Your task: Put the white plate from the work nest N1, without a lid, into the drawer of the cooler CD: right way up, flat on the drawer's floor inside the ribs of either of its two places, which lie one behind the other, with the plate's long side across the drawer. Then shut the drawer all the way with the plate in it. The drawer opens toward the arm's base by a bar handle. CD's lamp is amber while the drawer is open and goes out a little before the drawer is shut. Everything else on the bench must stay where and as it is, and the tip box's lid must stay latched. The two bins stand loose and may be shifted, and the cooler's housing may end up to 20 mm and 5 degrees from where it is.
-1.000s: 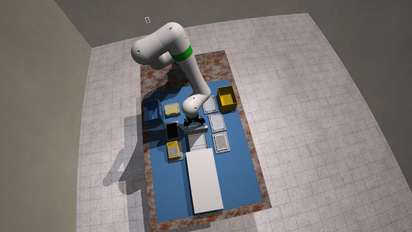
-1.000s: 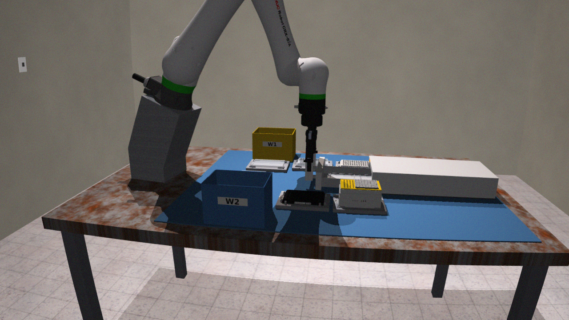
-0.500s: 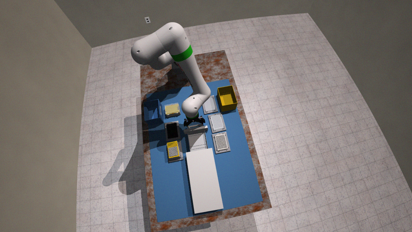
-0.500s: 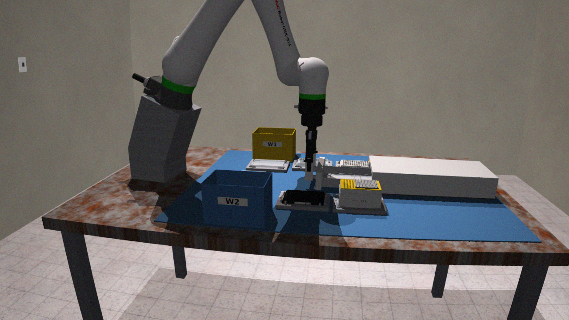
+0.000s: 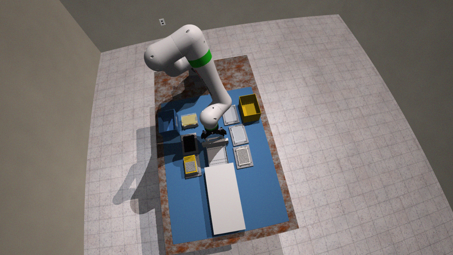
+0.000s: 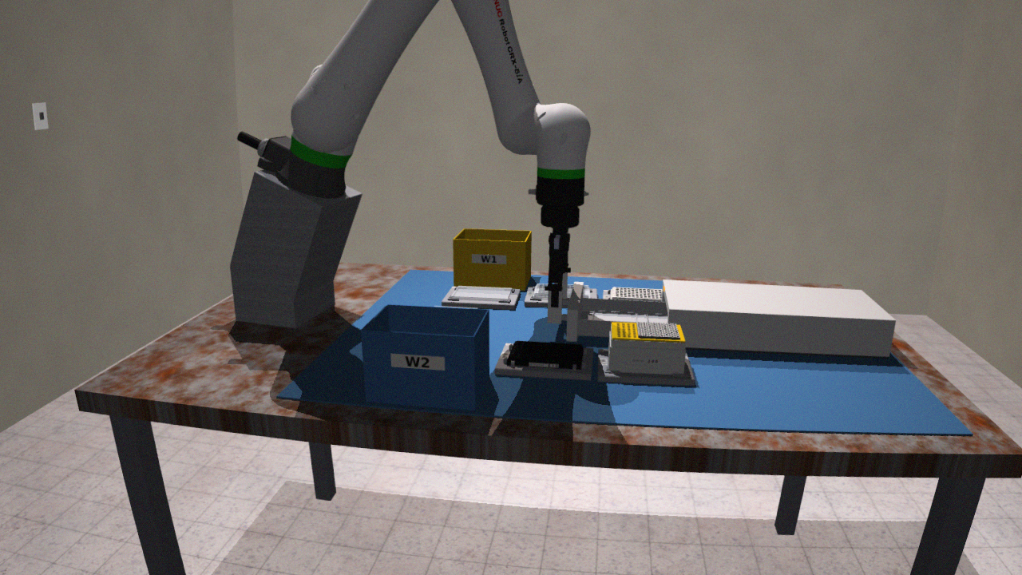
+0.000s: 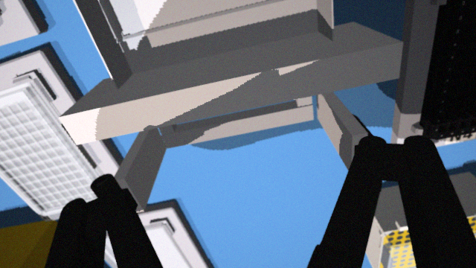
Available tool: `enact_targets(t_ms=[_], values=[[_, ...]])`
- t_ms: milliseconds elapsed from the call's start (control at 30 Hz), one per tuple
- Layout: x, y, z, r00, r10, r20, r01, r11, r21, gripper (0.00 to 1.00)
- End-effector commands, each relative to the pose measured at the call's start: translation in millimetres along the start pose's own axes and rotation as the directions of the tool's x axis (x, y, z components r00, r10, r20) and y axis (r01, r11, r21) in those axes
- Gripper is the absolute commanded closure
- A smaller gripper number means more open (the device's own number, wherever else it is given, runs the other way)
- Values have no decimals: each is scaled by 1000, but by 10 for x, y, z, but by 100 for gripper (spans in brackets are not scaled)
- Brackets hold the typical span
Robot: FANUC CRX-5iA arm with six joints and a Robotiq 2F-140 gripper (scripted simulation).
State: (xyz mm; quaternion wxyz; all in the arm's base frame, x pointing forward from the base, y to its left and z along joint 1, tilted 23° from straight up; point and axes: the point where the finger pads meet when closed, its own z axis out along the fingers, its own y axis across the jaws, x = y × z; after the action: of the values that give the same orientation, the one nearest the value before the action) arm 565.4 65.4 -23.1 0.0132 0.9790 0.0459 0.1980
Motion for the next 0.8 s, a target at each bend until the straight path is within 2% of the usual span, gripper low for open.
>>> enact_targets(t_ms=[0, 467, 767], values=[[2, 0, -1, 1000, 0, 0, 0, 1000, 0, 13], [2, 0, -1, 1000, 0, 0, 0, 1000, 0, 13], [2, 0, -94, 1000, 0, 0, 0, 1000, 0, 13]])
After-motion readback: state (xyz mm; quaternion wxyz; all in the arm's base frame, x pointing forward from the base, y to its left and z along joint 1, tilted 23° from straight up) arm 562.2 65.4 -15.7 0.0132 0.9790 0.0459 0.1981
